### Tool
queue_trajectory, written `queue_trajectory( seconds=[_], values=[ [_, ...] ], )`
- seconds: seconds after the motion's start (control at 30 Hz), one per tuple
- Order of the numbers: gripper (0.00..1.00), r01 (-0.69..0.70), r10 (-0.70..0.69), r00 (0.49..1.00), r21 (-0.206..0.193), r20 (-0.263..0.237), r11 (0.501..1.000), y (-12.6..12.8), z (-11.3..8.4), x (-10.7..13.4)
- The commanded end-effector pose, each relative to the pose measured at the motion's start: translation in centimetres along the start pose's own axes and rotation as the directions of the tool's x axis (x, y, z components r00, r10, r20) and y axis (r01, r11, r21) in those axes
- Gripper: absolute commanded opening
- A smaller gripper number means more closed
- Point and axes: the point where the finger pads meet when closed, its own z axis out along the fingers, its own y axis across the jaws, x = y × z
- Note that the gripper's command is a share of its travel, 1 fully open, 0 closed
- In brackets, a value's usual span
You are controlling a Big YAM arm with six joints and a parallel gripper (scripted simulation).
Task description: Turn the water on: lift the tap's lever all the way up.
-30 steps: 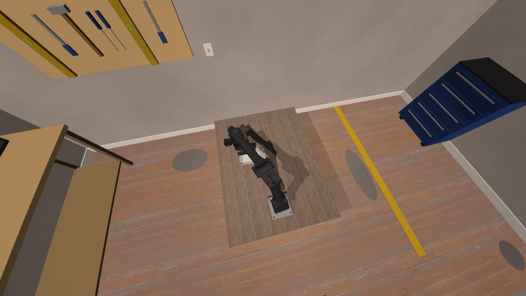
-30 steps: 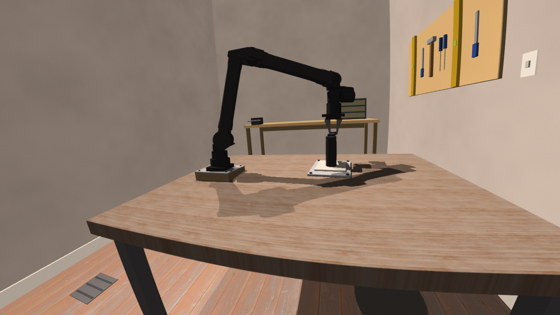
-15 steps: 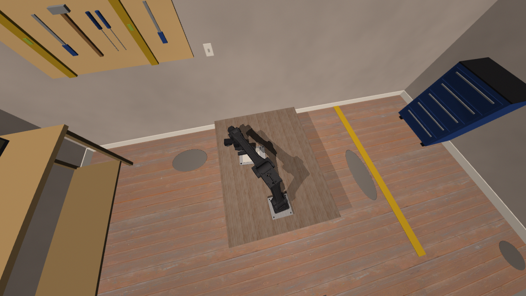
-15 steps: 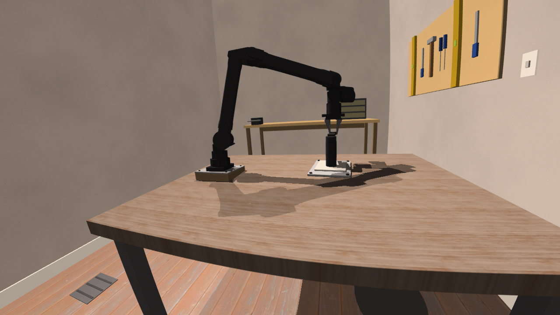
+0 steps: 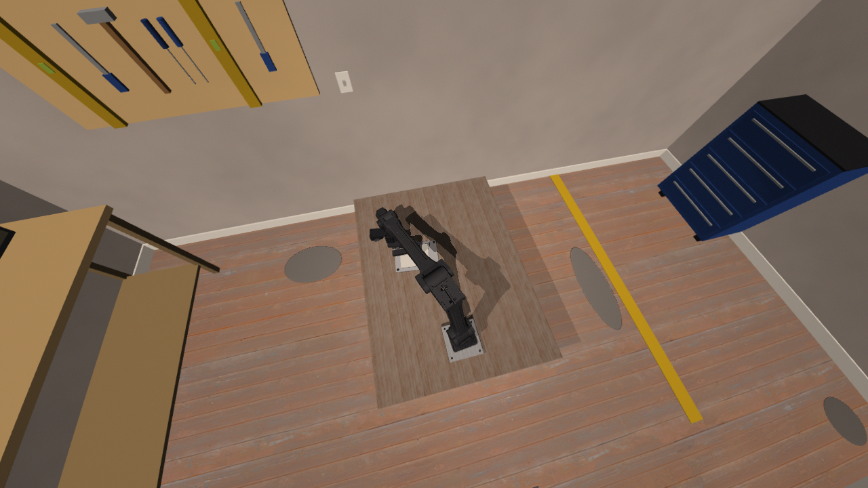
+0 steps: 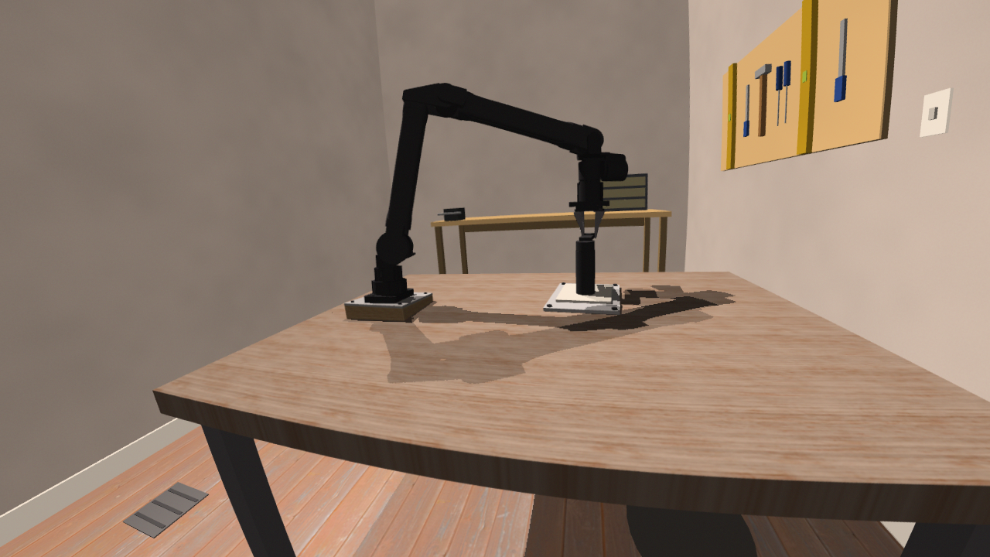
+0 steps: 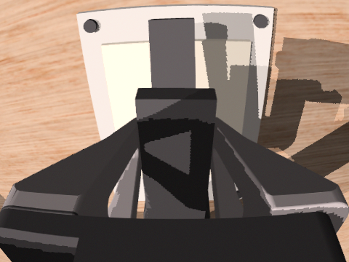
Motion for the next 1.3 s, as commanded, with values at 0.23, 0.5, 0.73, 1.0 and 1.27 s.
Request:
queue_trajectory(
  seconds=[0.23, 0.5, 0.73, 1.0, 1.27],
  values=[
    [0.0, 0.005, -0.007, 1.0, 0.061, 0.03, 0.998, -1.1, -4.4, -0.6],
    [0.0, 0.004, -0.006, 0.999, 0.068, 0.033, 0.998, -1.3, -6.6, 0.5],
    [0.0, 0.003, -0.006, 0.999, 0.07, 0.034, 0.998, -1.4, -7.0, 0.8],
    [0.0, 0.003, -0.006, 0.999, 0.071, 0.034, 0.997, -1.4, -7.1, 0.8],
    [0.0, 0.003, -0.006, 0.999, 0.071, 0.034, 0.997, -1.4, -7.1, 0.8]
  ],
)
